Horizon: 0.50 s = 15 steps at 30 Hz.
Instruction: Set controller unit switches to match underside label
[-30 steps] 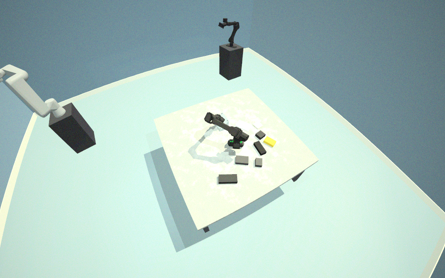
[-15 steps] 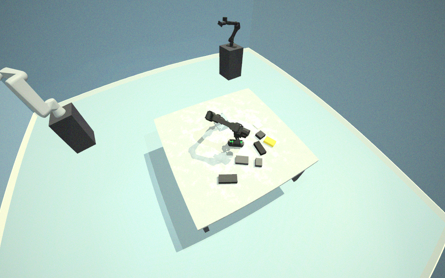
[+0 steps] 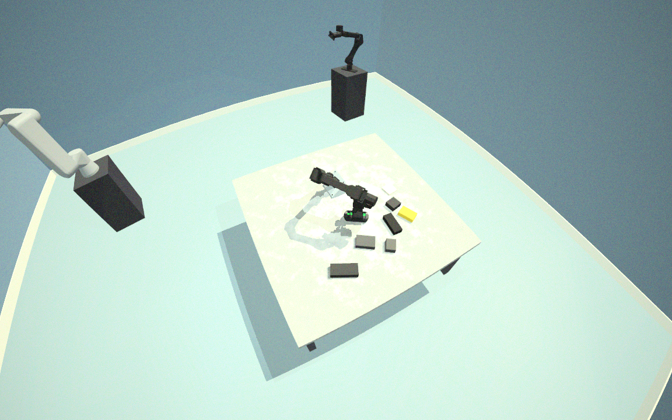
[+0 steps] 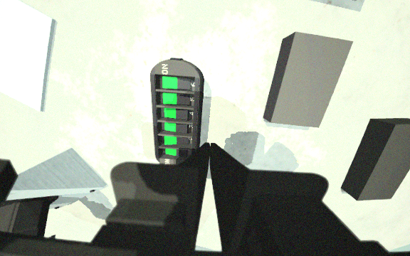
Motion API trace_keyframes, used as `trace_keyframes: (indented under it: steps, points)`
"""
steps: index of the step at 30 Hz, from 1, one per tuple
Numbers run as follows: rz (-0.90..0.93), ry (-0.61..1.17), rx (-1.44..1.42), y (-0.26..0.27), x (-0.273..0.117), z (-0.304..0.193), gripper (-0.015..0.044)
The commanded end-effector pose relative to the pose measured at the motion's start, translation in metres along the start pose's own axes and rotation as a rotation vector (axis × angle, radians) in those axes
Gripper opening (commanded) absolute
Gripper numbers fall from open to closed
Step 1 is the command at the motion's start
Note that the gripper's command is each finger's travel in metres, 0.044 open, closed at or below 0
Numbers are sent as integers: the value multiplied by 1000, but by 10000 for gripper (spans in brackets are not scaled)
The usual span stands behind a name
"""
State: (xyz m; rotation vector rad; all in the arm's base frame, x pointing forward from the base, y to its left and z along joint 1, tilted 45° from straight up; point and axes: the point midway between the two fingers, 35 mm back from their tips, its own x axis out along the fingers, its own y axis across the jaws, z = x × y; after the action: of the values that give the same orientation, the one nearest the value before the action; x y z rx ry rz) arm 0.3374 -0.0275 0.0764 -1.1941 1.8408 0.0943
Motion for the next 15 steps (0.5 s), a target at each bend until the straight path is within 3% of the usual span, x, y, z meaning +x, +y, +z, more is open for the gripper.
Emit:
trace_keyframes:
  steps: [1,2,15]
  points:
    - [3,-2,2,1,0,0,0]
    - [3,-2,2,1,0,0,0]
    - [0,0,0,0,0,0,341]
